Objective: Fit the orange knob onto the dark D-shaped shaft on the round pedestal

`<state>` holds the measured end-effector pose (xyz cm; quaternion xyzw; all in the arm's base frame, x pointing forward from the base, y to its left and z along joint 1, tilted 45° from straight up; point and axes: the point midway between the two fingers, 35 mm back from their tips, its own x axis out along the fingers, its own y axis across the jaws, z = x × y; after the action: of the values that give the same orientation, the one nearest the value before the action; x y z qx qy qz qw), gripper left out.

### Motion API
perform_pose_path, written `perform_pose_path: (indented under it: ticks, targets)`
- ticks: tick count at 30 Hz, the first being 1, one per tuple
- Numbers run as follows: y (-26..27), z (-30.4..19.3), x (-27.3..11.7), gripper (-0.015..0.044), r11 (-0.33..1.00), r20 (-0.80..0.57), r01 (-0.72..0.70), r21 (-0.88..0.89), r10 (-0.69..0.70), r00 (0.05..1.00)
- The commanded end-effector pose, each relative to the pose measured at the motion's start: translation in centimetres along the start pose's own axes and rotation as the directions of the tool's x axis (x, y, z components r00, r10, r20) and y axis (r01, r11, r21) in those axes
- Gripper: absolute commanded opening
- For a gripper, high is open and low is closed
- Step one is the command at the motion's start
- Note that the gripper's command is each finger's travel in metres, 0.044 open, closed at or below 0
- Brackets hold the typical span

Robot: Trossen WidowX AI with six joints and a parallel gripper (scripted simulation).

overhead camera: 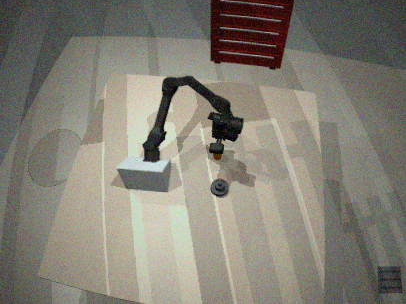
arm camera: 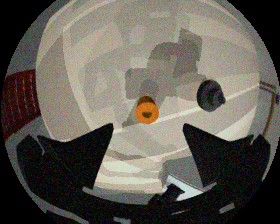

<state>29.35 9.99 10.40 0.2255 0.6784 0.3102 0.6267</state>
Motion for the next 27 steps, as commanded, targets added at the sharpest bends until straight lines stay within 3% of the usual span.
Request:
perform_pose_path:
  ticks: [1, 27]
  targets:
    - [0.2, -0.2, 1.3, 0.044, 1.0, -0.007, -0.008, 0.001, 0.008, 1.0]
    - [0.0, 0.1, 5.5, 0.044, 1.0, -0.006, -0.006, 0.001, 0.006, 1.0]
